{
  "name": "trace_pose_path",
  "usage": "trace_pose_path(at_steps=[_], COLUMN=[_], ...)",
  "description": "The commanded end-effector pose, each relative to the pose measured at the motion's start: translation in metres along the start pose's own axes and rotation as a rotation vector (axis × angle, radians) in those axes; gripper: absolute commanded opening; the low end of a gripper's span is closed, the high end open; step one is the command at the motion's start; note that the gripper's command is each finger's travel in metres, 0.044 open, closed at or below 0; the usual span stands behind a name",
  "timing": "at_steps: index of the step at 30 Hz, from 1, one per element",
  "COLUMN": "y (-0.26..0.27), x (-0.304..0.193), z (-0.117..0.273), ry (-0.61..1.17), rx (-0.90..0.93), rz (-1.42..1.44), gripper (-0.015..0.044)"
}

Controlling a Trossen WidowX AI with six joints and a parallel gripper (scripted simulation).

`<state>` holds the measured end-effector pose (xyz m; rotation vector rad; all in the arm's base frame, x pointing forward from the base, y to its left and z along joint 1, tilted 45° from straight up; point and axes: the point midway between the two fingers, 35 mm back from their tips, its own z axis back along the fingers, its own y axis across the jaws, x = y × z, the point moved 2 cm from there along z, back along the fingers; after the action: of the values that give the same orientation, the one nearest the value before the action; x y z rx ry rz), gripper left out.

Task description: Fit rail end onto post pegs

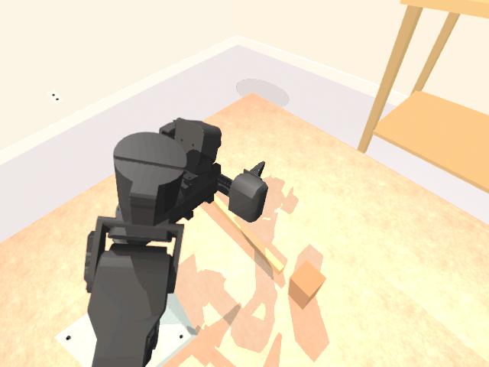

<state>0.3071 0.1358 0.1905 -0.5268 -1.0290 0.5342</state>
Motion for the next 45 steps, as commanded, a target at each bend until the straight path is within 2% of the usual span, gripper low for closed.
trace_pose_path(at_steps=[1,7,11,14,26,45], y=[-0.004,-0.018,-0.028,-0.034,-0.033,-0.036], x=[-0.052,-0.137,-0.200,-0.235,-0.236,-0.264], z=[-0.048,-0.089,-0.098,-0.096,-0.105,-0.117], ry=[0.299,0.712,0.964,1.074,1.083,1.081], rx=[0.025,0.234,0.529,0.750,0.773,0.774], rz=[0.325,0.765,1.051,1.183,1.195,1.194], gripper=[0.0440,0.0440,0.0440,0.0440,0.0440,0.0440])
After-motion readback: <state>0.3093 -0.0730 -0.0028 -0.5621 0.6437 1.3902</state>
